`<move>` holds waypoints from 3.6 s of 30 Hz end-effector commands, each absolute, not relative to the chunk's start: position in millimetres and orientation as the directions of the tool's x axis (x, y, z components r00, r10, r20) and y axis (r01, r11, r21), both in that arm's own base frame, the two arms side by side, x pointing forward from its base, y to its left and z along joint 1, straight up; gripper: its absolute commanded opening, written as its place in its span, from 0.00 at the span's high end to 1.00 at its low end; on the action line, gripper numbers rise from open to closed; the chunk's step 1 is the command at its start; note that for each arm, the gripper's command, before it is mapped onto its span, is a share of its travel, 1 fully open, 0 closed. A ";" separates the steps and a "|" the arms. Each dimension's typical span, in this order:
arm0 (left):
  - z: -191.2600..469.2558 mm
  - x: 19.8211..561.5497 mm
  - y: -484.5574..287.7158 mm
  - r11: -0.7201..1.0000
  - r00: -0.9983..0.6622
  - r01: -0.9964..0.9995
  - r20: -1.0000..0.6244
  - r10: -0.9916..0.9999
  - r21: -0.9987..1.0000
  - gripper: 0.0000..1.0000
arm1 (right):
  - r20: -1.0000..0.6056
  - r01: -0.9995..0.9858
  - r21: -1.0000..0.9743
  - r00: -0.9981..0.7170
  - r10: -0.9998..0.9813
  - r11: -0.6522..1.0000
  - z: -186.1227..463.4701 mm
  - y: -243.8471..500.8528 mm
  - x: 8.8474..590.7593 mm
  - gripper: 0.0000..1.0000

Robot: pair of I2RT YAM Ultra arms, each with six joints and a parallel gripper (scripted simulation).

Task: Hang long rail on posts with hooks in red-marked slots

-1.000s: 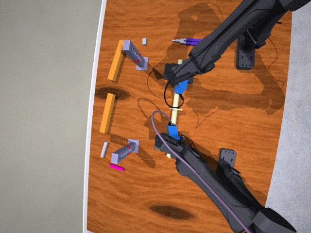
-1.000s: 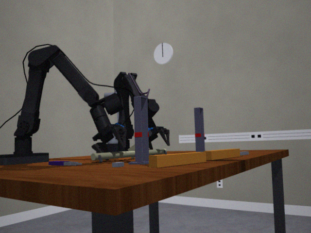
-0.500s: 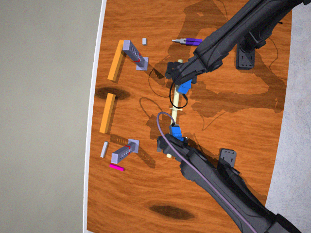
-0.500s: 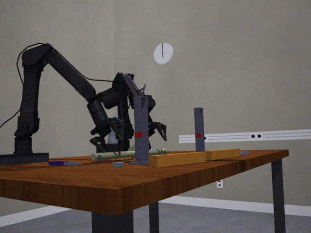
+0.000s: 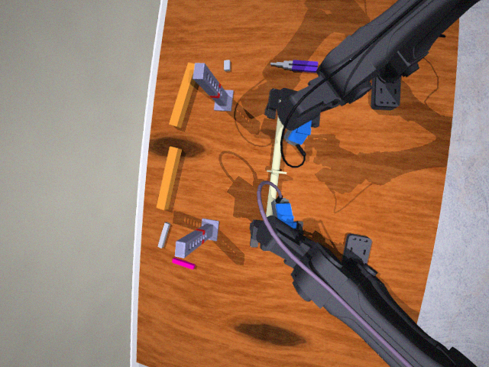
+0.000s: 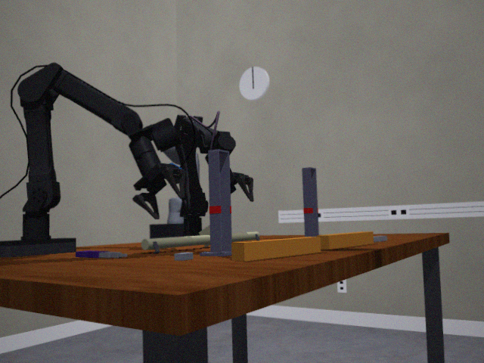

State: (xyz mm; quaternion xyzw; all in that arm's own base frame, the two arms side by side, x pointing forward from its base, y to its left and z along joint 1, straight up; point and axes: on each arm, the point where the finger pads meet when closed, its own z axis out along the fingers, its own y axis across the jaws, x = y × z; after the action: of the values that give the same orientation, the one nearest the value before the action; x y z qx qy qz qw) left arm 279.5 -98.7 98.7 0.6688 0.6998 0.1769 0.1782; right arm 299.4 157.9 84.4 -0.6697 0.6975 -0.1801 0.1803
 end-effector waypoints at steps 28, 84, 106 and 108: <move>70.4 269.0 -94.4 -0.004 0.005 0.999 0.018 1.000 -0.044 0.52 | 0.029 -0.998 0.057 0.014 -1.000 -0.012 53.5 152.4 289.7 0.52; 11.8 280.7 -97.4 0.040 -0.044 0.966 -0.009 0.999 -0.255 0.52 | -0.012 -0.967 0.252 -0.049 -0.999 0.044 -0.2 156.8 304.8 0.65; 13.8 284.5 -95.2 0.039 -0.042 0.969 -0.005 0.999 -0.245 0.56 | -0.014 -0.967 0.251 -0.053 -0.999 0.047 1.2 150.7 304.7 0.82; 13.8 284.5 -95.2 0.039 -0.042 0.969 -0.005 0.999 -0.245 0.56 | -0.014 -0.967 0.251 -0.053 -0.999 0.047 1.2 150.7 304.7 0.82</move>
State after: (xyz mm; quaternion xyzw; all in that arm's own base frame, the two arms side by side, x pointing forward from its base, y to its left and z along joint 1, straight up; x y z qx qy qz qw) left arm 283.9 -92.4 10.8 0.6869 0.7155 -0.0893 -0.0905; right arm 305.6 151.4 -4.6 -0.6849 0.7173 0.0900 -0.0907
